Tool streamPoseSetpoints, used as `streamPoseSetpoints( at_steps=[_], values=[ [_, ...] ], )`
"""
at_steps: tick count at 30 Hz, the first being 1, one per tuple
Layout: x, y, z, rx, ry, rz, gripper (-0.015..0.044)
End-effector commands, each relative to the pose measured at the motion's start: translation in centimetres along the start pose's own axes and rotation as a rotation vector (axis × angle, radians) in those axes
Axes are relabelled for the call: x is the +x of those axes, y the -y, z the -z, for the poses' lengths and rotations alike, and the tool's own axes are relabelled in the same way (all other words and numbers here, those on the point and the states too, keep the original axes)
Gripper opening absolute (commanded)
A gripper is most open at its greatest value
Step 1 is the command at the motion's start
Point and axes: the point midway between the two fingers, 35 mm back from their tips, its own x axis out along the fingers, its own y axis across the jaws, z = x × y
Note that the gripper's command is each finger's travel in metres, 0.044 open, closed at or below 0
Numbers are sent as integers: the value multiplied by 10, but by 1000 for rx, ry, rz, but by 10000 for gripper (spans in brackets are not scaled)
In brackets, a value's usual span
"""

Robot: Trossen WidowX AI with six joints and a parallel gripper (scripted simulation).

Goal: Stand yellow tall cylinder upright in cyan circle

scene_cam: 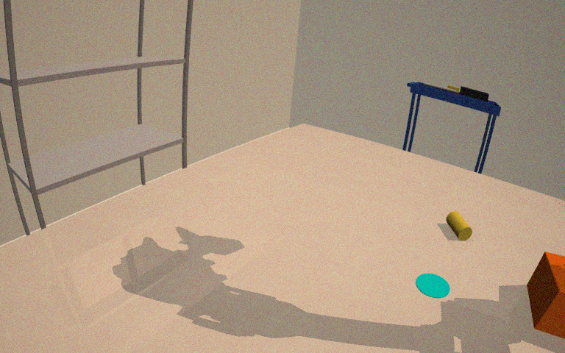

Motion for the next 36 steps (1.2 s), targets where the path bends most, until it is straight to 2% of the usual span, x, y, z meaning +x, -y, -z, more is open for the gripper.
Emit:
streamPoseSetpoints(
  at_steps=[1, 10, 20, 28, 36],
  values=[
    [29, -12, 22, -20, -103, 23, 309],
    [87, -19, 80, -25, -343, 85, 309],
    [136, -3, 158, 41, -625, 169, 309],
    [156, 21, 227, 147, -853, 248, 309],
    [157, 48, 296, 299, -1075, 334, 309]
  ],
)
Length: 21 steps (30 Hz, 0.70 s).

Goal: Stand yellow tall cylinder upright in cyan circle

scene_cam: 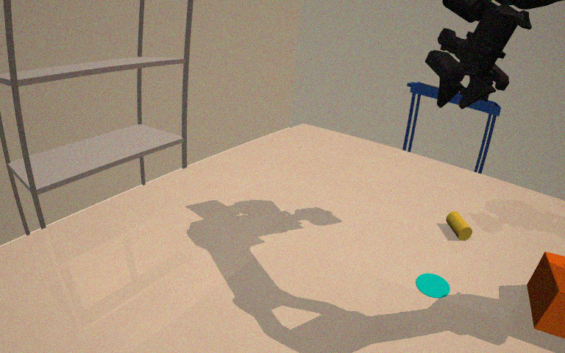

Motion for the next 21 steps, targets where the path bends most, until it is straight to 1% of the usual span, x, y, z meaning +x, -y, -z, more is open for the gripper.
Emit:
streamPoseSetpoints(
  at_steps=[1, 12, 18, 21],
  values=[
    [30, 15, 17, 81, -123, 16, 309],
    [92, 57, 73, 340, -442, 44, 309],
    [96, 60, 78, 358, -461, 46, 309],
    [120, 60, 87, 358, -468, 53, 309]
  ],
)
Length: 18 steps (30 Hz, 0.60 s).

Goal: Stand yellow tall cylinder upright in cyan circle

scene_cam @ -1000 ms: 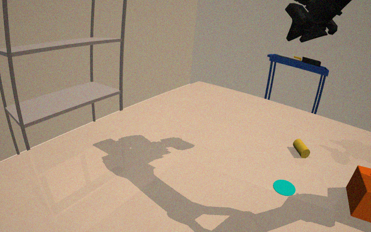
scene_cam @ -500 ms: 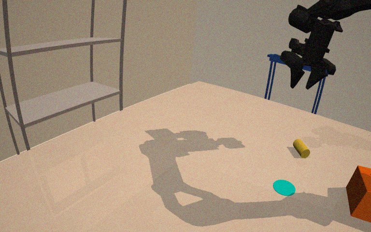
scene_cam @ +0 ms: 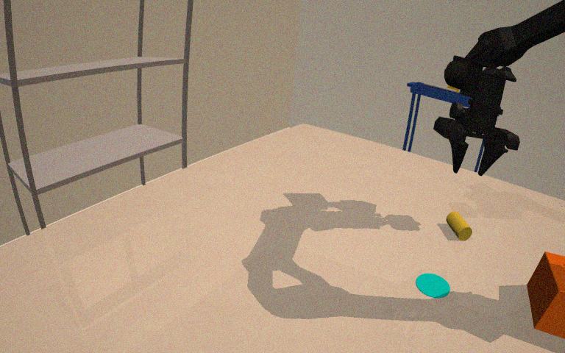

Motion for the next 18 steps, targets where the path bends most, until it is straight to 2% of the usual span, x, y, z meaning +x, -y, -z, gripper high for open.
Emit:
streamPoseSetpoints(
  at_steps=[1, 8, 12, 18],
  values=[
    [32, 2, 1, 11, -24, 7, 309],
    [99, 1, 6, 9, -19, -1, 309],
    [105, 1, 7, 9, -18, -2, 309],
    [105, 1, 7, 9, -18, -2, 152]
  ],
)
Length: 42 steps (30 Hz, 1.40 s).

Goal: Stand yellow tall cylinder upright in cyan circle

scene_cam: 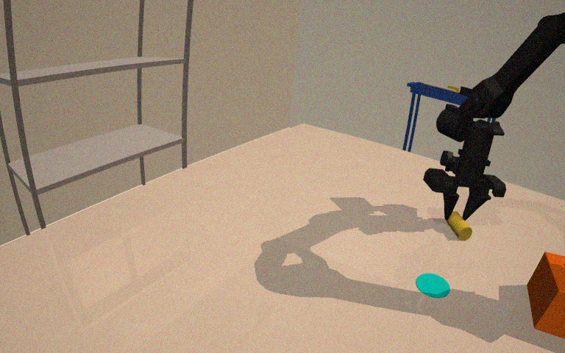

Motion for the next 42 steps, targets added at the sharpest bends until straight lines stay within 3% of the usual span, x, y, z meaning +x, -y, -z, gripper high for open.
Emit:
streamPoseSetpoints(
  at_steps=[1, 8, 42],
  values=[
    [2, 0, 1, 3, -3, -3, 126],
    [-2, 0, 0, 3, -3, -3, 105],
    [-107, 0, 0, 3, -2, -3, 105]
  ],
)
